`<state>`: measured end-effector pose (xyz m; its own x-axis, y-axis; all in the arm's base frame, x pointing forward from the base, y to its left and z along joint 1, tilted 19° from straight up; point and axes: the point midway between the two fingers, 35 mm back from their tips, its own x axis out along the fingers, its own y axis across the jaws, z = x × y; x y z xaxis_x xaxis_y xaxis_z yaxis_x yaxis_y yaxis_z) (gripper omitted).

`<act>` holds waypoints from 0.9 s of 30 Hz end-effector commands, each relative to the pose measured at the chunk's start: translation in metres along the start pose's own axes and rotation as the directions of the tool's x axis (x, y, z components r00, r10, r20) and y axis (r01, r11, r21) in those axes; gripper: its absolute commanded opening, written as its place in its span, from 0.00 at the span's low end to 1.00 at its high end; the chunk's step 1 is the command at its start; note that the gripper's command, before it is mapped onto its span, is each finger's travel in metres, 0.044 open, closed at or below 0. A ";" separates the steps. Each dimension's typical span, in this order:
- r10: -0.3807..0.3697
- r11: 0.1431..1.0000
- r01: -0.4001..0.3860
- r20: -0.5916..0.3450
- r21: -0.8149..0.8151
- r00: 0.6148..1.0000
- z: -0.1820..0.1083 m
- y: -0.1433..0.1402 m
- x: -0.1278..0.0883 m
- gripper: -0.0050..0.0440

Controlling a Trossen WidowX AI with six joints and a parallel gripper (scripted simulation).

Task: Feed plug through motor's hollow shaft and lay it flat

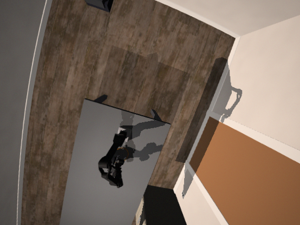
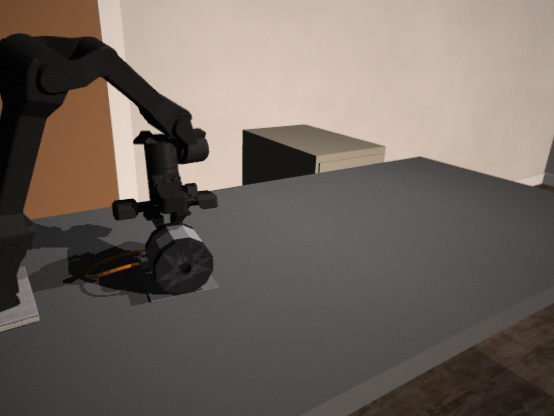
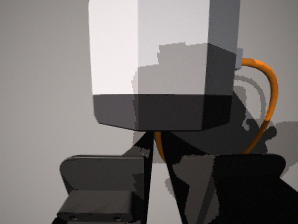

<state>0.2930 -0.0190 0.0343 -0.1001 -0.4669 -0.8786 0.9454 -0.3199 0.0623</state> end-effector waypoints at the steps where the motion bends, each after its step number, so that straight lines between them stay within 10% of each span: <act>1: 0.001 1.000 -0.001 0.000 0.000 1.000 0.000 0.000 0.000 0.14; 22: -0.004 1.000 0.004 0.002 -0.007 1.000 0.010 0.000 0.002 0.10; 27: -0.006 1.000 0.006 0.000 -0.003 1.000 0.008 0.000 0.002 0.31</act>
<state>0.2906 -0.0266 0.0367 -0.1058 -0.4649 -0.8790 0.9456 -0.3205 0.0557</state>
